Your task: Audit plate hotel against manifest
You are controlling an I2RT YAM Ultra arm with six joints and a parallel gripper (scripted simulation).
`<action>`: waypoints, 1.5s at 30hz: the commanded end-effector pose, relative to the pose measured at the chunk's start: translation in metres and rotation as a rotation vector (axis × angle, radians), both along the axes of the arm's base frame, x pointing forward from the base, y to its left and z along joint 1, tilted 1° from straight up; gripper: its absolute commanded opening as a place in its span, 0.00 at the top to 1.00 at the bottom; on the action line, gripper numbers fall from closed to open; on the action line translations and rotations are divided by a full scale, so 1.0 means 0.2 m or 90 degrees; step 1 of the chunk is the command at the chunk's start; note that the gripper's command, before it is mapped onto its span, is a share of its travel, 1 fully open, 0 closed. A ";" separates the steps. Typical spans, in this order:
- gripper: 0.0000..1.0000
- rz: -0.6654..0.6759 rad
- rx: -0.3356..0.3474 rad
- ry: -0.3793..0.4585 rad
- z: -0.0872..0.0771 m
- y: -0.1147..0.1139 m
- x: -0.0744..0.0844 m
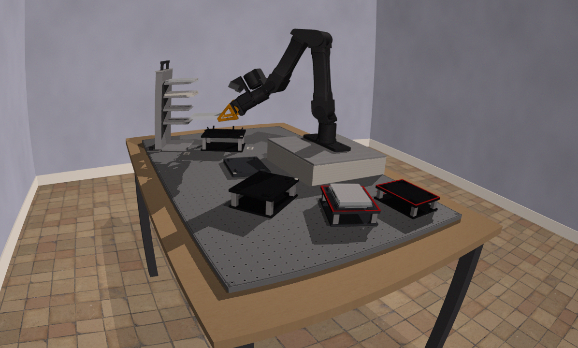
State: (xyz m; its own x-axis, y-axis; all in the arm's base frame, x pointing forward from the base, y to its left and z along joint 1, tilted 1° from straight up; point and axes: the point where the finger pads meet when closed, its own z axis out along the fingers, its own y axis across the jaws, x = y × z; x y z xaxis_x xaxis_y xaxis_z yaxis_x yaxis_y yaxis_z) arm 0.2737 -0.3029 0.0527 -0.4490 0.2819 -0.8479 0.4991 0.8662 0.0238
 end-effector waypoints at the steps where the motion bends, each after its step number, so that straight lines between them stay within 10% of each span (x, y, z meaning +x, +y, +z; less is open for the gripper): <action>1: 0.14 0.002 -0.031 -0.024 0.09 -0.06 0.07; 45: 0.14 -0.001 -0.046 -0.036 0.14 -0.11 0.12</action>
State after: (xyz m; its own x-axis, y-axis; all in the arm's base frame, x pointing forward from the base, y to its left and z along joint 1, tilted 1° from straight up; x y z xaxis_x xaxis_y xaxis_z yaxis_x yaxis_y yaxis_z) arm 0.2871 -0.3109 0.0508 -0.4477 0.2811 -0.8489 0.4997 0.8659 0.0232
